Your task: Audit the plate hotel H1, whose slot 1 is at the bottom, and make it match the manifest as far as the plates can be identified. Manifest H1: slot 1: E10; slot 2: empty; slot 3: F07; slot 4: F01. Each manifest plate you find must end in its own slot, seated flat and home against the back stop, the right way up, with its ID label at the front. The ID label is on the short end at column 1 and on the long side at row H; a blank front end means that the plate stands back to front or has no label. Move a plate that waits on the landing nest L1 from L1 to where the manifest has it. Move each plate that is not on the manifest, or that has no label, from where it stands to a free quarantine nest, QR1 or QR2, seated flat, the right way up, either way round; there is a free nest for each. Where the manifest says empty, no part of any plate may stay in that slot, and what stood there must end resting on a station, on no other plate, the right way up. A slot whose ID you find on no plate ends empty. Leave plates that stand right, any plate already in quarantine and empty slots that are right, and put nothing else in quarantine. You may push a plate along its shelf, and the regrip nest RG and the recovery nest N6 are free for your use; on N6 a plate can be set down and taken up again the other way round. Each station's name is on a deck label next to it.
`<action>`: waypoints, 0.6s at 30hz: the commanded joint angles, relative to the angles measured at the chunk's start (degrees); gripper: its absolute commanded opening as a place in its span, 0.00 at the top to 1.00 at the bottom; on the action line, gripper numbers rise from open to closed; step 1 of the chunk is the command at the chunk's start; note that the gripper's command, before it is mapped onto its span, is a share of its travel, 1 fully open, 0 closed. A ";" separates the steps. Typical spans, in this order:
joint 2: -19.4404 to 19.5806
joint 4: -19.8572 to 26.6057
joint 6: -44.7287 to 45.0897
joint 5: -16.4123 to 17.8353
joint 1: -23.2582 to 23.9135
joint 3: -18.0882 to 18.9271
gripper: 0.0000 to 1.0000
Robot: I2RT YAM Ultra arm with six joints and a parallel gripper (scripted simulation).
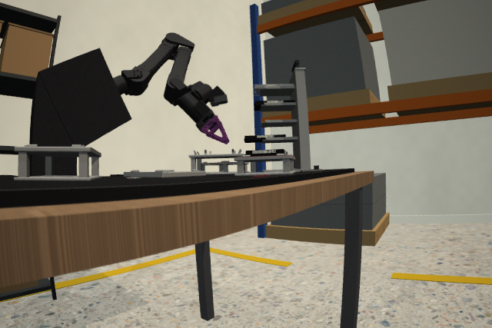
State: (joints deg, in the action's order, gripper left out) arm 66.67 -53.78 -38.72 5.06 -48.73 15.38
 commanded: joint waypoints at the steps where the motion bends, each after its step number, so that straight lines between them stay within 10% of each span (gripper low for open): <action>1: -0.86 -1.33 0.06 -1.67 -0.28 -1.08 0.00; 7: -1.49 -2.10 0.11 -2.50 -1.12 -2.49 0.00; 8: -0.96 -3.15 0.14 -3.16 -1.79 -3.02 1.00; 18: -0.27 -4.47 0.19 -3.96 -2.58 -3.65 1.00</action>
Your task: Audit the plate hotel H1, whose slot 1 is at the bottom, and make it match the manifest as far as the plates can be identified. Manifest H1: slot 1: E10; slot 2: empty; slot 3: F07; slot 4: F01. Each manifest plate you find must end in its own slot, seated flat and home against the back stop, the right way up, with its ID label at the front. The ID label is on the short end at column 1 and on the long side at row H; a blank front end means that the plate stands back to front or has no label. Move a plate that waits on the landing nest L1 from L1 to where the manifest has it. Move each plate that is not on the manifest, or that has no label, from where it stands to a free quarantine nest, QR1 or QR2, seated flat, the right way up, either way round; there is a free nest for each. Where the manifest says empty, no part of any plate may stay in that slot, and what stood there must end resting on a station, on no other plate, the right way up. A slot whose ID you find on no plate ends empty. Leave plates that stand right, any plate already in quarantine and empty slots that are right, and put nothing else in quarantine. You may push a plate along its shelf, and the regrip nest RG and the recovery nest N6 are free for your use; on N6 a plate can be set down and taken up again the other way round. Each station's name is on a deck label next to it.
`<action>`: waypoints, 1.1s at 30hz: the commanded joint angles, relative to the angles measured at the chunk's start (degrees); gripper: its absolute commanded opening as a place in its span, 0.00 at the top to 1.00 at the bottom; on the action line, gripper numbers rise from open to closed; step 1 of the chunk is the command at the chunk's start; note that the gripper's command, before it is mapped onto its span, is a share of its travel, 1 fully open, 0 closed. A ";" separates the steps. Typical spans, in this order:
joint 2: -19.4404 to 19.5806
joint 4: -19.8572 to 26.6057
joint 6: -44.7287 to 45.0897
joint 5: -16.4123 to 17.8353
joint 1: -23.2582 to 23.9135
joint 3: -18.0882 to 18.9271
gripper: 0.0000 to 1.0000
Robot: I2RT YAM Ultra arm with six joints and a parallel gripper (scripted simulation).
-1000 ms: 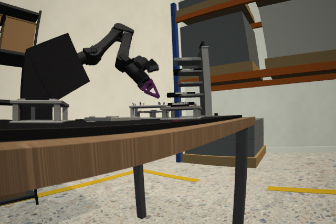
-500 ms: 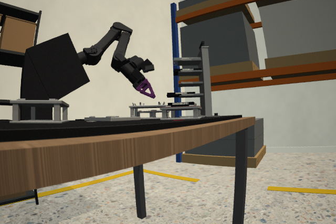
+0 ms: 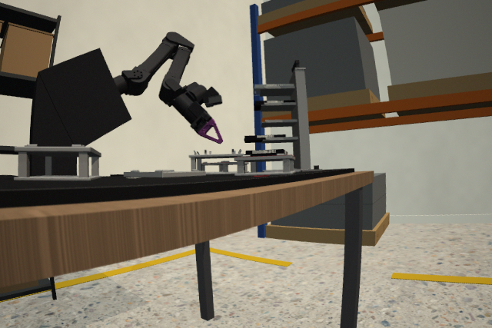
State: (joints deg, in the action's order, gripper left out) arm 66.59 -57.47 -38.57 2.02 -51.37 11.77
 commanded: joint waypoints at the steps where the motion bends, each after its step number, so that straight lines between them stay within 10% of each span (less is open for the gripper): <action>1: -0.17 -0.78 0.03 -0.92 0.06 -0.05 1.00; 33: 0.56 0.54 -0.04 0.40 1.39 2.03 1.00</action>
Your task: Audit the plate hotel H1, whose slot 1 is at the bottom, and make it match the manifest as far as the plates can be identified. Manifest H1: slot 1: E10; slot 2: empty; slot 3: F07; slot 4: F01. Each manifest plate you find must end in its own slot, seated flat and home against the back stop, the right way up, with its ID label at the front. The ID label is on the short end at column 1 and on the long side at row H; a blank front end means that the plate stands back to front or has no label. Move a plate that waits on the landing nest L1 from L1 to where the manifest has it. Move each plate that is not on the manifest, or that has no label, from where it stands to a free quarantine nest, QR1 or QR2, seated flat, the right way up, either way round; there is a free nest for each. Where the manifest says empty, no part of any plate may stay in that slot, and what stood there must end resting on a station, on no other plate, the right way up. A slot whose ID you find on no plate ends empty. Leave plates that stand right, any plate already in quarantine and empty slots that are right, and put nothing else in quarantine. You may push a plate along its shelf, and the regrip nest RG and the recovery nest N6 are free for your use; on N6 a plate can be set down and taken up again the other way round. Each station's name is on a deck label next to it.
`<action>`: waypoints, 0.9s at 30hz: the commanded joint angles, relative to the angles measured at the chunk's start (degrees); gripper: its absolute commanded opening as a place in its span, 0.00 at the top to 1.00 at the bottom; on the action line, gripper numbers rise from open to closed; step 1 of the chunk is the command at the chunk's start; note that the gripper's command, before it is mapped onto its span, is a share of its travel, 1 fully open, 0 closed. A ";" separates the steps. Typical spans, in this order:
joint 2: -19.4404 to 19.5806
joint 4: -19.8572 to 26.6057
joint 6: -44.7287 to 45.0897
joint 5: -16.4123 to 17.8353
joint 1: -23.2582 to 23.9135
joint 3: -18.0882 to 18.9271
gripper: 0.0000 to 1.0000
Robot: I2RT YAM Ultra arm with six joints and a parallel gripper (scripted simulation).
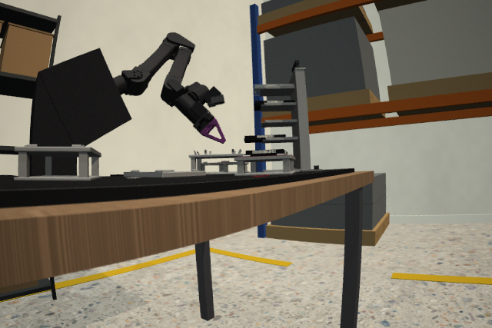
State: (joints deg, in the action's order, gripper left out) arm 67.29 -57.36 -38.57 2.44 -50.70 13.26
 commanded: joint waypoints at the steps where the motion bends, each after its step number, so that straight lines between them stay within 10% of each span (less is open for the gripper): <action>1: -0.09 0.52 -0.04 0.07 0.80 0.68 1.00; 27: 1.04 2.48 -0.14 1.85 2.59 3.78 1.00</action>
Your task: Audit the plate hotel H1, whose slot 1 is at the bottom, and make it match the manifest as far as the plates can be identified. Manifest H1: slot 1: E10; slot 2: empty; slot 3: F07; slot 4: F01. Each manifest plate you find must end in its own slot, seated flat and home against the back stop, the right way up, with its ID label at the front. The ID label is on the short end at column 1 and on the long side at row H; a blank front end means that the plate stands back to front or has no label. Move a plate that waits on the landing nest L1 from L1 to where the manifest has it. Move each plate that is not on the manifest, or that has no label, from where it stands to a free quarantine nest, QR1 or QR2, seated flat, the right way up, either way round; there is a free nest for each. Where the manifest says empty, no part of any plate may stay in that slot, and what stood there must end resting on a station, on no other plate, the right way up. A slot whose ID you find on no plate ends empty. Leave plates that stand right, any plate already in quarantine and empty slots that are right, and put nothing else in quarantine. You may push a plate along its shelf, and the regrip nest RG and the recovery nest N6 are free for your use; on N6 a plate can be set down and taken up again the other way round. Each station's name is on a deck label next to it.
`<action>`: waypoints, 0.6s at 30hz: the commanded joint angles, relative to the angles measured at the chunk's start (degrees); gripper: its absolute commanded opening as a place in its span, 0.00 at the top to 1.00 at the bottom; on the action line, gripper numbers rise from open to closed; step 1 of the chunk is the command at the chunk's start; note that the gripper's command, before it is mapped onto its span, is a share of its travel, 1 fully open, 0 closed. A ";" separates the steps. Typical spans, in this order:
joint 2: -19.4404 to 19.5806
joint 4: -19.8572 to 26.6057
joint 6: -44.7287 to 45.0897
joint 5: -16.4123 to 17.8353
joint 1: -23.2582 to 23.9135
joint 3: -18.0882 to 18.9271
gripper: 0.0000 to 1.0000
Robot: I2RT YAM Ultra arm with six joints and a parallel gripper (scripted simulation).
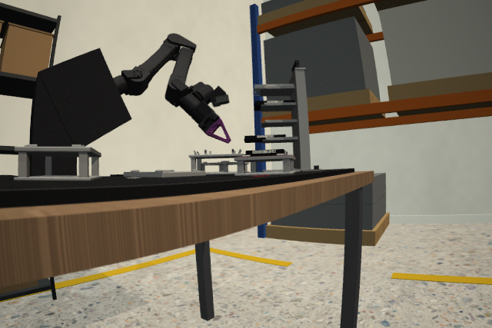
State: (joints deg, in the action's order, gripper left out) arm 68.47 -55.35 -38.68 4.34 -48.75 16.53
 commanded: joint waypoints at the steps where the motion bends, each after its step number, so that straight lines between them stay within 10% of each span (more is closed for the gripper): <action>1: -0.09 0.55 -0.04 0.03 0.72 0.65 1.00; 18: 0.76 1.83 -0.10 1.13 1.83 2.79 1.00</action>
State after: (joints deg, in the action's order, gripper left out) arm 69.38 -53.98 -38.74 5.52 -47.59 18.76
